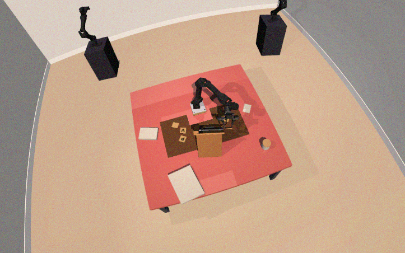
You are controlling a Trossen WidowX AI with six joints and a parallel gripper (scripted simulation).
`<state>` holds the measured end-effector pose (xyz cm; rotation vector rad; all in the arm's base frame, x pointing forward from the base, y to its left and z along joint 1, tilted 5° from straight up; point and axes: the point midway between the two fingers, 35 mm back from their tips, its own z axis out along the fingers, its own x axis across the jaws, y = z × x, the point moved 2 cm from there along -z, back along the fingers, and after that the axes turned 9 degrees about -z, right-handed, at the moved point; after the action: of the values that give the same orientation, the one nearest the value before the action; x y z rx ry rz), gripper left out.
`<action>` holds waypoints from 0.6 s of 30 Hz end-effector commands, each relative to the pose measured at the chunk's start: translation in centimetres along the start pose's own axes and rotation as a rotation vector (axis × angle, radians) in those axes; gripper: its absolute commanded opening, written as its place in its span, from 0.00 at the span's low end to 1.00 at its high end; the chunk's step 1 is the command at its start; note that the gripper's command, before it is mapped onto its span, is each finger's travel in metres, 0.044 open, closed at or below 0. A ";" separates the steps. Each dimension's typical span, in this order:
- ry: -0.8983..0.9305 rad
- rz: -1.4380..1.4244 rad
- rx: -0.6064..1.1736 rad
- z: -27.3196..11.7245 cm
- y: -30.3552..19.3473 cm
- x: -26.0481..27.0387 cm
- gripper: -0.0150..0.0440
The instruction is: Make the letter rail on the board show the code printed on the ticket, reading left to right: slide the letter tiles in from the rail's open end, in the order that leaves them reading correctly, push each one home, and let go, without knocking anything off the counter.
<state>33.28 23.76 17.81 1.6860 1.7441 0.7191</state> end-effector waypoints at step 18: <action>0.002 -0.006 0.006 0.1 -0.4 -1.1 0.25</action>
<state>33.21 22.88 17.74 1.6855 1.7441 0.7183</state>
